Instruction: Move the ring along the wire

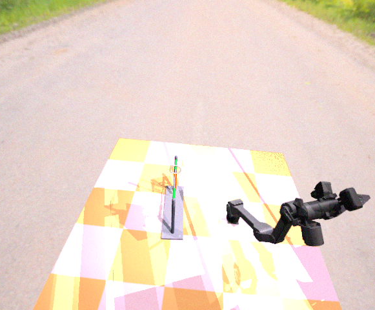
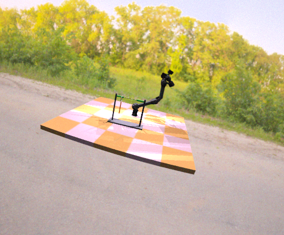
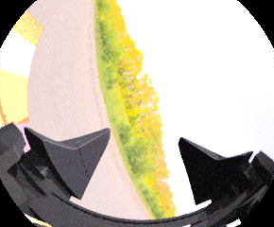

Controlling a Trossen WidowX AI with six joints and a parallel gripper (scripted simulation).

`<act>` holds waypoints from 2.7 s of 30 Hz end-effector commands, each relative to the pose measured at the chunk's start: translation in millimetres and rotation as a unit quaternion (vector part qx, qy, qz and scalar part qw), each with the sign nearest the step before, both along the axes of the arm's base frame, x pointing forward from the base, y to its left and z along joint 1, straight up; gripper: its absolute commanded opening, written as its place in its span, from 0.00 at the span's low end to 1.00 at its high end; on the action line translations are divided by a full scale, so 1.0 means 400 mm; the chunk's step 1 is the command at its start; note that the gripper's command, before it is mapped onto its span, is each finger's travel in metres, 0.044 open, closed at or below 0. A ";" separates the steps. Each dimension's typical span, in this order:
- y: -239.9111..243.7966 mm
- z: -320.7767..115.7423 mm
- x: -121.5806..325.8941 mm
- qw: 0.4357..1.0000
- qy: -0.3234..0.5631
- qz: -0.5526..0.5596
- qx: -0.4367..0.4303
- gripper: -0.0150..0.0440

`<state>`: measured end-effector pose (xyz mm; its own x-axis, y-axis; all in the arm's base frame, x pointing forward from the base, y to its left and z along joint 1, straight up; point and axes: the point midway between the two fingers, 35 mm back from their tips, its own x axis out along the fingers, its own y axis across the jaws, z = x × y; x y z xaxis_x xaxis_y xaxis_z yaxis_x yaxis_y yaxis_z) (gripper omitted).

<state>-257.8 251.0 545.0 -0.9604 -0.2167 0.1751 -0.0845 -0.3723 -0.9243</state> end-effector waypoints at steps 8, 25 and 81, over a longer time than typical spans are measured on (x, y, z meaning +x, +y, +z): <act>-0.177 0.154 0.092 0.968 0.141 -0.089 0.190 0.58; -0.710 0.307 0.445 0.646 0.457 -0.325 0.518 0.53; -0.923 -1.145 1.198 -0.062 0.559 -0.800 -0.207 0.53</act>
<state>230.4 -154.4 111.0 0.9909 -0.0729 -0.1132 0.0776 0.9963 0.0379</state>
